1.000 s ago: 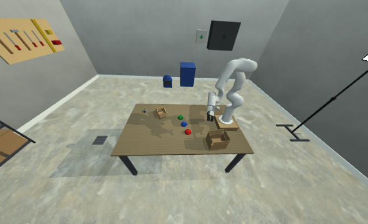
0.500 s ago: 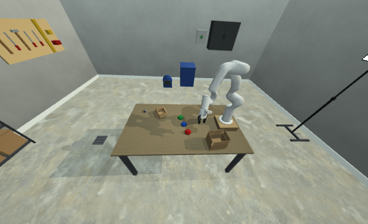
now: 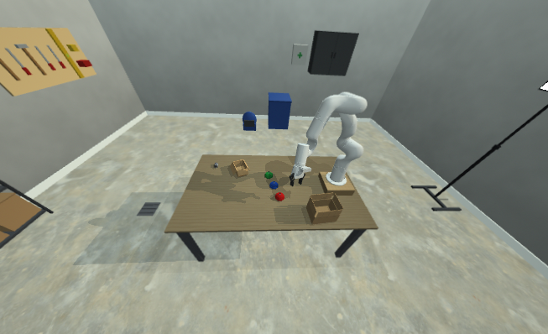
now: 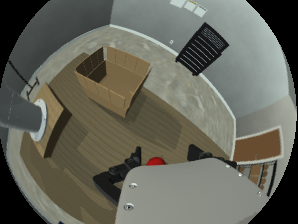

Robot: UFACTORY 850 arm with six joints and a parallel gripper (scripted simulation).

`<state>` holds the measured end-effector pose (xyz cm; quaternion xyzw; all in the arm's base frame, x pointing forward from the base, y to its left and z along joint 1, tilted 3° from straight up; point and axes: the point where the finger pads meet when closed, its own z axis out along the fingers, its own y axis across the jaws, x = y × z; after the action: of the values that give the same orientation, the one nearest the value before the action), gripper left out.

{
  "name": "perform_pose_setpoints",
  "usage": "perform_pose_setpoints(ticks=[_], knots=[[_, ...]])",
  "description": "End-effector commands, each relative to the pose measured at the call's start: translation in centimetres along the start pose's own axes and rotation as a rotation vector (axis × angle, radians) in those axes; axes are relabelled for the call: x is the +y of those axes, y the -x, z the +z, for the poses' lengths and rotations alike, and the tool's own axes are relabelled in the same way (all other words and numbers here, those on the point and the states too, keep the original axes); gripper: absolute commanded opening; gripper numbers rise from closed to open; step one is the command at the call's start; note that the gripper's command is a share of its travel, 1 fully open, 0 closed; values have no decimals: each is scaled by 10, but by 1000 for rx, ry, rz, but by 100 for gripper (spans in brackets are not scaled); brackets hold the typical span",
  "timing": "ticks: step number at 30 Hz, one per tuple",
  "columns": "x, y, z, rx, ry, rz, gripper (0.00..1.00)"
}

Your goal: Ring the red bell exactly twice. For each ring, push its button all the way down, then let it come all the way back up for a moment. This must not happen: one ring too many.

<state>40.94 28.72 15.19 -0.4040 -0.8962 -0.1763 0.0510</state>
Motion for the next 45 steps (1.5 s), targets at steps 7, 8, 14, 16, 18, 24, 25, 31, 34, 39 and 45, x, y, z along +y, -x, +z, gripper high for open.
perform_pose_setpoints(ticks=[7, 8, 14, 16, 18, 24, 25, 31, 34, 39, 45], knots=[[7, 17, 9, -48, -61, 36, 100], [10, 23, 13, -65, -76, 49, 100], [12, 29, 16, -82, -89, 61, 100], [15, 35, 20, -101, -100, 72, 100], [15, 35, 20, -101, -100, 72, 100], [20, 46, 26, -133, -122, 94, 100], [20, 46, 26, -133, -122, 94, 100], [24, 55, 32, -159, -150, 116, 100], [26, 60, 35, -173, -161, 126, 100], [29, 65, 38, -189, -172, 136, 100], [35, 80, 45, -233, -199, 163, 100]])
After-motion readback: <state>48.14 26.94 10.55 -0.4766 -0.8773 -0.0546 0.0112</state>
